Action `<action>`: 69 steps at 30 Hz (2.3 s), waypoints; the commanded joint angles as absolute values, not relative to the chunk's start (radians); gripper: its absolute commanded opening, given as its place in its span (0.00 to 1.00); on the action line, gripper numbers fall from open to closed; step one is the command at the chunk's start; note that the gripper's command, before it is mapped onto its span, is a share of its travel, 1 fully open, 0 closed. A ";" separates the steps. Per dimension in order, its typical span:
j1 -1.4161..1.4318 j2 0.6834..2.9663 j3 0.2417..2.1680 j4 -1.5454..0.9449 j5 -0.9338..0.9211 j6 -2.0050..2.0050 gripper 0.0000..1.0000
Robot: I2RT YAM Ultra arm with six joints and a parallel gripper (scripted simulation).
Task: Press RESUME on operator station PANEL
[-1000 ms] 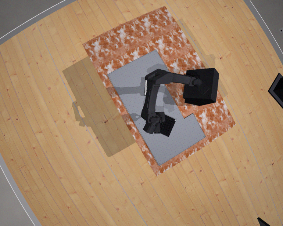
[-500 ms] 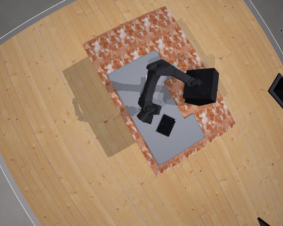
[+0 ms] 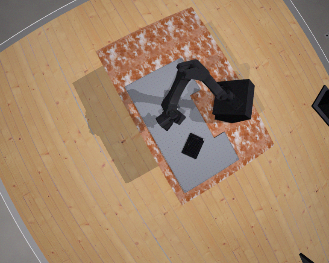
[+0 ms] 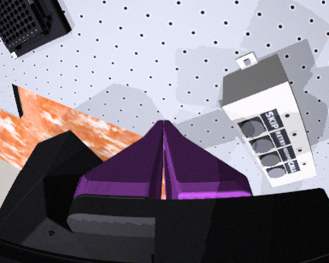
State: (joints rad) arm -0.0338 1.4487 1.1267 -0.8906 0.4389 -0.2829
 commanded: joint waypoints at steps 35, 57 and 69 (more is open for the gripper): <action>-0.621 0.910 0.688 -0.498 0.169 0.038 0.00; -0.634 0.976 0.676 -0.448 0.156 0.020 0.00; -0.650 1.044 0.652 -0.361 0.144 0.010 0.00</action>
State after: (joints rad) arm -0.6384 1.0290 0.6724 -0.4091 0.1532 0.0181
